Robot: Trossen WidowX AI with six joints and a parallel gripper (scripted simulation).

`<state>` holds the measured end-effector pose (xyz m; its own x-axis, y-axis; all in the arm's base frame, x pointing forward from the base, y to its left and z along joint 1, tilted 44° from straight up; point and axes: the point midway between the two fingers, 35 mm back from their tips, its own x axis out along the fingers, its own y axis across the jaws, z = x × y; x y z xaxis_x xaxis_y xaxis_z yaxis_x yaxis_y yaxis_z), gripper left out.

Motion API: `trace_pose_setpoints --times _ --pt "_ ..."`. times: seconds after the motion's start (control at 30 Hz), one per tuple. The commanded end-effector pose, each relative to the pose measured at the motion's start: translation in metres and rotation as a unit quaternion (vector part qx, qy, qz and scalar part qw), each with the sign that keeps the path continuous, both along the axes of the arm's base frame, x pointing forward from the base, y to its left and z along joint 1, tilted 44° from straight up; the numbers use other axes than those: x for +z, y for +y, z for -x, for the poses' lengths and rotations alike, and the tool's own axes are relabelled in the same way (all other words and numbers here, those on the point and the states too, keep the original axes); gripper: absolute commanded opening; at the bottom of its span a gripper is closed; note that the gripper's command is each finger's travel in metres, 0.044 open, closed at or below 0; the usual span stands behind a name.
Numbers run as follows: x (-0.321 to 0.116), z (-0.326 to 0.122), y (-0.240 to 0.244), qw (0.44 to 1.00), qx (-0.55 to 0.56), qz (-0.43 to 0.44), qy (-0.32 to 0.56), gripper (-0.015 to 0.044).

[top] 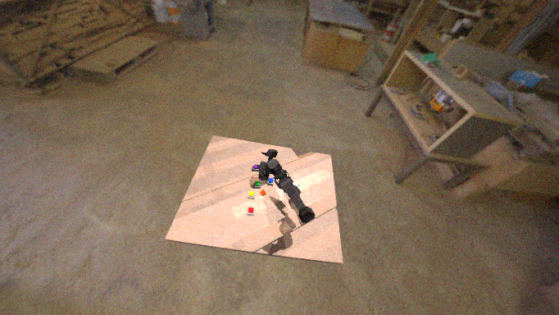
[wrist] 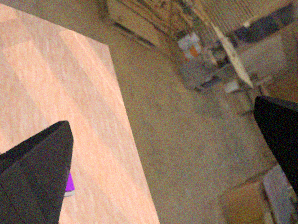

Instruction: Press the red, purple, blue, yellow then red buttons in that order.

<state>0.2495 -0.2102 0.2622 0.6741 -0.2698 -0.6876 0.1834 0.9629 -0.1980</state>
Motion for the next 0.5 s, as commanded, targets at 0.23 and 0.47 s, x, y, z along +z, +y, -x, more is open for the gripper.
trace_pose_setpoints --times 0.23,0.47 --pt "-0.034 -0.047 0.204 0.895 0.139 -0.369 0.207 0.04" --pt "-0.032 -0.032 0.269 0.825 0.14 -0.443 0.322 0.04"
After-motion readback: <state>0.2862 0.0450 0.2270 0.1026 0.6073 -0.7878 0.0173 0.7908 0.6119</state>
